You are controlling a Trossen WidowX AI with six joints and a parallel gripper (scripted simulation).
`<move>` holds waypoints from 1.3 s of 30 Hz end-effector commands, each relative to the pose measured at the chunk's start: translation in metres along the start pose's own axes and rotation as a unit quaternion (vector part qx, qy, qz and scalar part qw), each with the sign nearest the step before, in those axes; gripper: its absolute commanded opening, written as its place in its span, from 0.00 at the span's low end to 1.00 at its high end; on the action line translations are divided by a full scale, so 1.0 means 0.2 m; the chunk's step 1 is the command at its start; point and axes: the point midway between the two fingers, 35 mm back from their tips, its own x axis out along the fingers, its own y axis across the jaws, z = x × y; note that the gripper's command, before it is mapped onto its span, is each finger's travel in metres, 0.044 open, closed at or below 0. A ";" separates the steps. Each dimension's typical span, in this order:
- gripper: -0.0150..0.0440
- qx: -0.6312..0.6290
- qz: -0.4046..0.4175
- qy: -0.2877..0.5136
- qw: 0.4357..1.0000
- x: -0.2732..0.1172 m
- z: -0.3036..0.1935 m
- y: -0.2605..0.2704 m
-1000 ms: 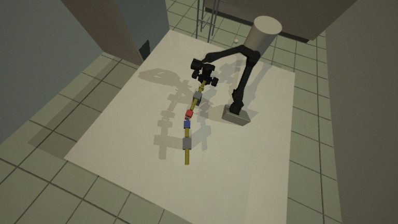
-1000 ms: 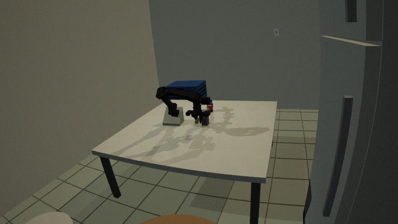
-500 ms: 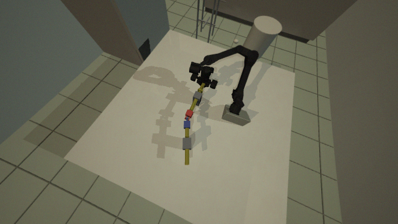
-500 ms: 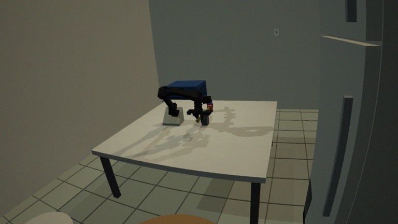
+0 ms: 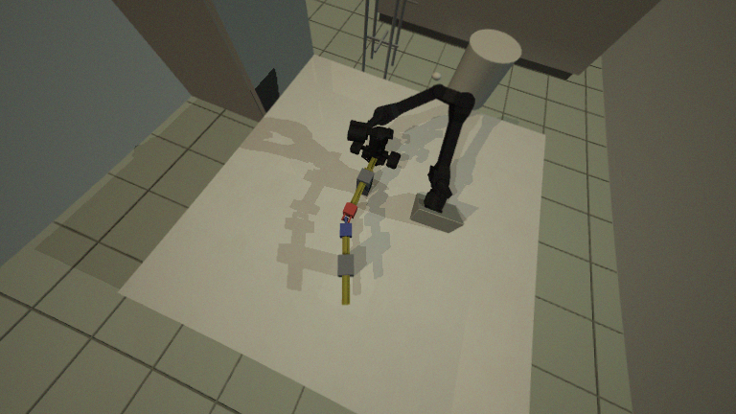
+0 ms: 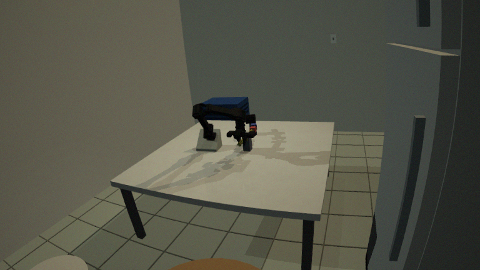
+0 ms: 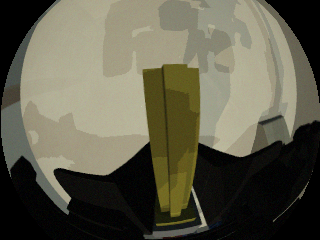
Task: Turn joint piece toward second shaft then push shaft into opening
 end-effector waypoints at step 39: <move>1.00 0.000 0.000 0.000 1.000 0.00 0.00 0.00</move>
